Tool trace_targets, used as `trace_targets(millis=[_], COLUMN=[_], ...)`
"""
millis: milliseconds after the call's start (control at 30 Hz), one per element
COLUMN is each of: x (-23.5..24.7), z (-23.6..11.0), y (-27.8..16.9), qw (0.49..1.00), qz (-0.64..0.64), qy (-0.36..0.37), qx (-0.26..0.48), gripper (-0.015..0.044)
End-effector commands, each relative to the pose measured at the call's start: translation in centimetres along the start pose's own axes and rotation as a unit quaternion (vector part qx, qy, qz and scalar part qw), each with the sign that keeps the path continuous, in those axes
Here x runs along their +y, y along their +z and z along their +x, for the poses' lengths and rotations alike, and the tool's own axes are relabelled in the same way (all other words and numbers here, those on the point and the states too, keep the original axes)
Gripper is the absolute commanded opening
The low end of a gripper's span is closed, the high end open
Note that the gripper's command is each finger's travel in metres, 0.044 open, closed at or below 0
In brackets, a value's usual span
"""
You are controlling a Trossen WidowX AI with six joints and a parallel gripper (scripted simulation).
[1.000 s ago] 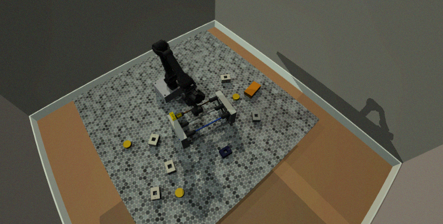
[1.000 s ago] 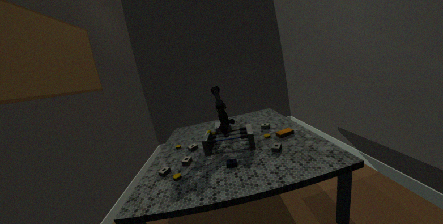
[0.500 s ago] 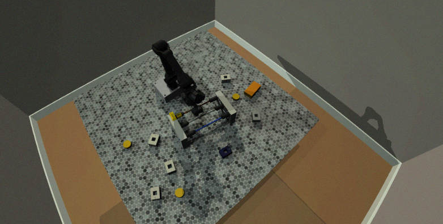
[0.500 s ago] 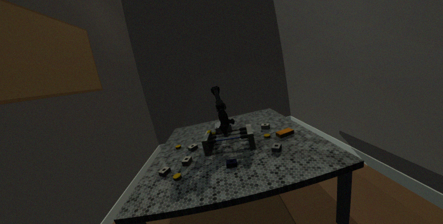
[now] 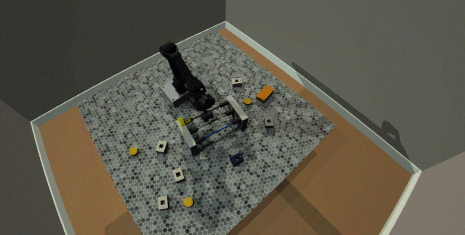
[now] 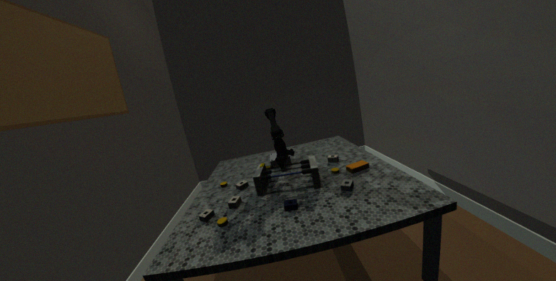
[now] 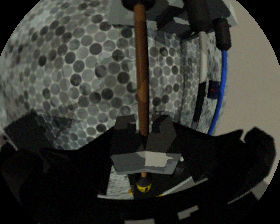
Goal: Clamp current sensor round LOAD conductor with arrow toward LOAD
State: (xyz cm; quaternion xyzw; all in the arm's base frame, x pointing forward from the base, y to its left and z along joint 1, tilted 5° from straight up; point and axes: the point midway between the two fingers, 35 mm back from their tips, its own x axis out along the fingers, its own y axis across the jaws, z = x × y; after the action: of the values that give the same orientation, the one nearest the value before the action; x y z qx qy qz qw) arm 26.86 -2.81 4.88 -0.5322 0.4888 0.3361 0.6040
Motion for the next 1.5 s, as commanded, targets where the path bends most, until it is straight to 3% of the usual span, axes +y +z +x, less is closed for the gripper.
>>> trace_targets(millis=[0, 1067, 1467], x=[-0.2, -0.2, -0.3], z=[-0.1, -0.1, -1.1], y=[0.0, 0.0, 0.0], qw=[1.000, 1.000, 0.996], qz=[0.000, 0.000, -0.002], qy=[-0.003, -0.003, 0.092], qx=[-0.001, -0.001, 0.001], gripper=[0.0000, 0.0000, 0.0000])
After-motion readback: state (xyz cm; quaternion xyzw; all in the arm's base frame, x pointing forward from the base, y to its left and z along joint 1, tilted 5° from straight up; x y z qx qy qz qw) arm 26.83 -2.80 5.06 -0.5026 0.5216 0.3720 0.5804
